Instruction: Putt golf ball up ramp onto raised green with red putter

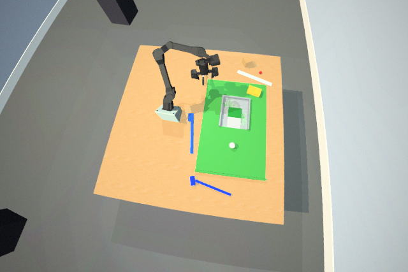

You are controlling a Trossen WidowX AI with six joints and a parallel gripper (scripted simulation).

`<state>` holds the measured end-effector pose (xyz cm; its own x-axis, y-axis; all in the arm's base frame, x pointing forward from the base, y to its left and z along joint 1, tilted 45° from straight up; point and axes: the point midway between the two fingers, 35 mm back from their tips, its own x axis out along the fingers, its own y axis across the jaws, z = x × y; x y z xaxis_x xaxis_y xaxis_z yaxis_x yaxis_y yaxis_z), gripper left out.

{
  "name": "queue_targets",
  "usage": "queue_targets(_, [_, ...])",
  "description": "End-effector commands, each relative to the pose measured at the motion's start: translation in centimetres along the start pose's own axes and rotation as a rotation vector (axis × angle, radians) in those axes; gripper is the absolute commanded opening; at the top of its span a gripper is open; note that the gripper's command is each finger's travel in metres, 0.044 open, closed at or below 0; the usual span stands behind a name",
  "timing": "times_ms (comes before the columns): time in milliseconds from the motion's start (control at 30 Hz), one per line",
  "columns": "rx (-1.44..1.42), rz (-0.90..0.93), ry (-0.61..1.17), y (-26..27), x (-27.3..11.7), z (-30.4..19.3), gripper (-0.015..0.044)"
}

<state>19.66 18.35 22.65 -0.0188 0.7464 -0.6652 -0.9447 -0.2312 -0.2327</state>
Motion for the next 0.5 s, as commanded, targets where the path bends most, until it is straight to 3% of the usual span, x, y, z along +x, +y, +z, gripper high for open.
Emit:
queue_targets(0, [0.053, 0.043, -0.007, 1.5, -0.1, 0.4, 0.044])
queue_targets(467, [0.052, 0.043, -0.009, 1.6, 2.6, 0.3, 0.044])
